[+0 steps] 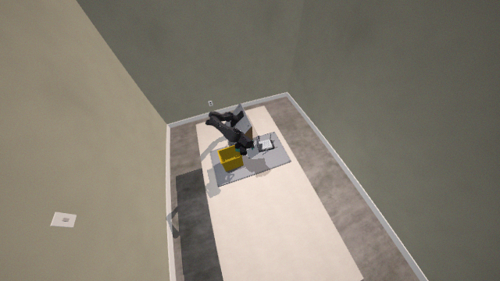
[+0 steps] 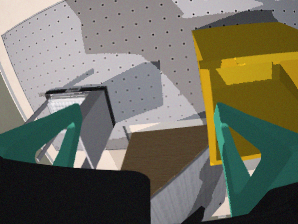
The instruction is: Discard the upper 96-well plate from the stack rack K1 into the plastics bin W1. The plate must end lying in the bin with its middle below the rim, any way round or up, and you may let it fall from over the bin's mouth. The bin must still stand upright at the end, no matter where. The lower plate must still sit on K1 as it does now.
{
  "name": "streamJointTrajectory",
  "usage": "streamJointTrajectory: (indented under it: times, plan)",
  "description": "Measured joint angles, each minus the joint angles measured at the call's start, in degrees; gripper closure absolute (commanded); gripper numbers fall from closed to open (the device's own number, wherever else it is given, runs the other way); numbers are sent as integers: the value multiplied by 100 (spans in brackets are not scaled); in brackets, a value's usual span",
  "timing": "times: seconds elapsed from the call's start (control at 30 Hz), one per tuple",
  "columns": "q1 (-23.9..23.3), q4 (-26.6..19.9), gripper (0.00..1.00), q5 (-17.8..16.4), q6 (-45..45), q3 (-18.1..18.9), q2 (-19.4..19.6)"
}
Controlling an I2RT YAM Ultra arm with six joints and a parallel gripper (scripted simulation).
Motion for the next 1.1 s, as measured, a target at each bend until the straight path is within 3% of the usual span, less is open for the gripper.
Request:
streamJointTrajectory:
  times: [1.1]
  plan:
    - [1209, -39, 0, -326, -2981, -76, 1211]
